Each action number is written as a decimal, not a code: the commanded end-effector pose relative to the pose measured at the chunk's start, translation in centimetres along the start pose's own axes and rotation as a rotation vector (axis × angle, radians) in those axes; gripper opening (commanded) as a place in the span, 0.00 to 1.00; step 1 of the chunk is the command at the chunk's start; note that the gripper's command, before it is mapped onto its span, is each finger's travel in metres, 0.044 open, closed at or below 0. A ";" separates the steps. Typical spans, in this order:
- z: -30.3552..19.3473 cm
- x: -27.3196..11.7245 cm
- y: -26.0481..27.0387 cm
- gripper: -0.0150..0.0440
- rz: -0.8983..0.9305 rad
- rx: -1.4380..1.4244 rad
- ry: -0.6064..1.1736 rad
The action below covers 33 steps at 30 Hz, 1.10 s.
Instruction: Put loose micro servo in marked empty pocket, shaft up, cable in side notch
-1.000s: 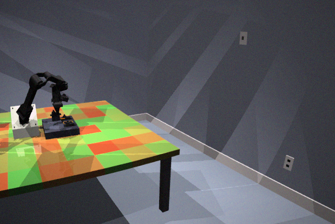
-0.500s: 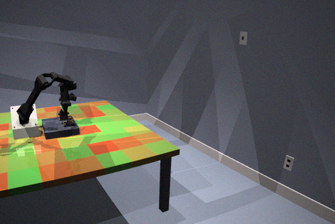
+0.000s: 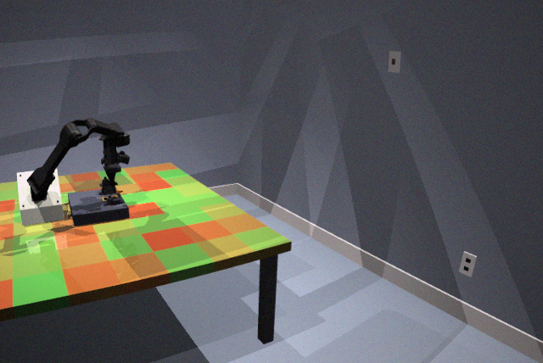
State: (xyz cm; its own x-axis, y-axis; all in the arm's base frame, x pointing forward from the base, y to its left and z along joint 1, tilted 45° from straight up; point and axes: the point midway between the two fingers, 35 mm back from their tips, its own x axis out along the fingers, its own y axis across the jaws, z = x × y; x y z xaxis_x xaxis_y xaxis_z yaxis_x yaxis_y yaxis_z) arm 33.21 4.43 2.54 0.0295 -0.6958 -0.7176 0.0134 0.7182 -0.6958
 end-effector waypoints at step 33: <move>0.3 2.8 0.0 0.25 -0.002 -0.001 -0.006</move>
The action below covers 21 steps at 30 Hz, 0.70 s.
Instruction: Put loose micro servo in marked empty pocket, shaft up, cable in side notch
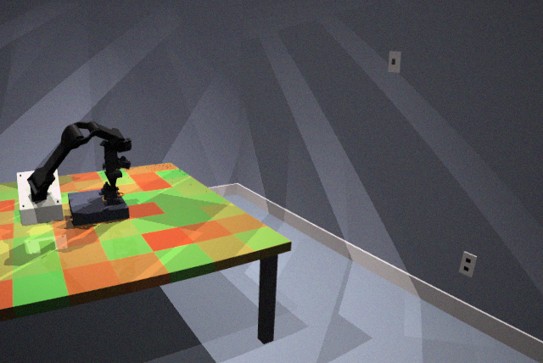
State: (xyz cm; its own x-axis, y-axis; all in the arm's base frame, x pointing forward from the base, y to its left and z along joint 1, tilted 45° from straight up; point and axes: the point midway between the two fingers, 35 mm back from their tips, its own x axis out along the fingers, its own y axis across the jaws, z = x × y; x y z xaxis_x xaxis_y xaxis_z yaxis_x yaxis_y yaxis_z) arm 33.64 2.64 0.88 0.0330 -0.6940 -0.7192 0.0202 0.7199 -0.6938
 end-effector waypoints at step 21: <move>-0.1 1.6 0.1 0.25 -0.004 -0.008 -0.003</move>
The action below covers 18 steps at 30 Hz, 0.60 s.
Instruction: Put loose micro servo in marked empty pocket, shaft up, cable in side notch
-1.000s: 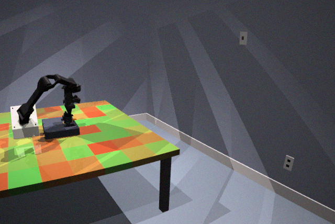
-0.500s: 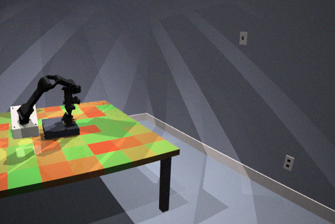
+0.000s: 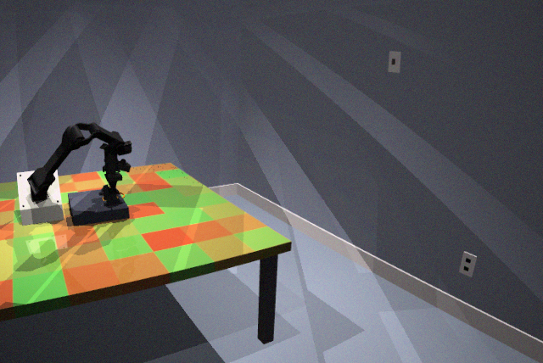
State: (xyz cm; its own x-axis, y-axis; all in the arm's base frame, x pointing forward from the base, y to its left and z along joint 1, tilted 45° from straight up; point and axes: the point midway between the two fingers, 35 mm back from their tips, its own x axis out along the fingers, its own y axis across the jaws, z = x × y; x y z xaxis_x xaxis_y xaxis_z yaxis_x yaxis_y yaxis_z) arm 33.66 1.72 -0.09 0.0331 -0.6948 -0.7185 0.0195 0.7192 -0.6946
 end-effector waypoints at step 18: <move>-0.1 2.1 0.1 0.25 -0.004 -0.007 -0.003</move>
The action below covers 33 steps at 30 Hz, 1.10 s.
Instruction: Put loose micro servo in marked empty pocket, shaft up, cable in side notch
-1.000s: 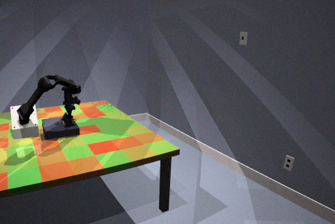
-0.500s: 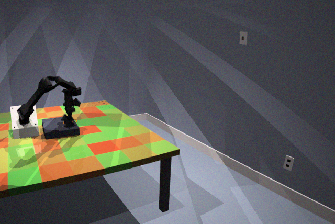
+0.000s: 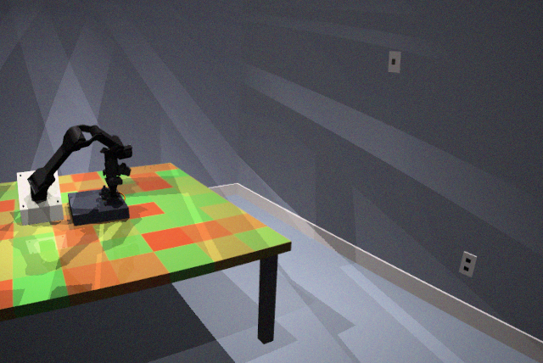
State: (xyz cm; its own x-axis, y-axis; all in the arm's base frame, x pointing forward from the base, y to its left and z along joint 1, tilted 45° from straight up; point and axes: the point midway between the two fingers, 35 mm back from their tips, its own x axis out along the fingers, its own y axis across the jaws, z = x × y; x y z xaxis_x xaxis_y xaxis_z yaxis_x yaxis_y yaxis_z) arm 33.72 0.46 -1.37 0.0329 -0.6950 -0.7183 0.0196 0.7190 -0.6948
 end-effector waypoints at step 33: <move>-3.1 -4.2 0.5 0.75 0.000 -0.016 0.001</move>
State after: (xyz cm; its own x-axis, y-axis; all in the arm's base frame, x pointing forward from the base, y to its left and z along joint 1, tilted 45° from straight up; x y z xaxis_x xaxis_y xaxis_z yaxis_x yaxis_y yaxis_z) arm 32.05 2.45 0.48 0.0239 -0.6998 -0.7139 0.0138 0.7143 -0.6997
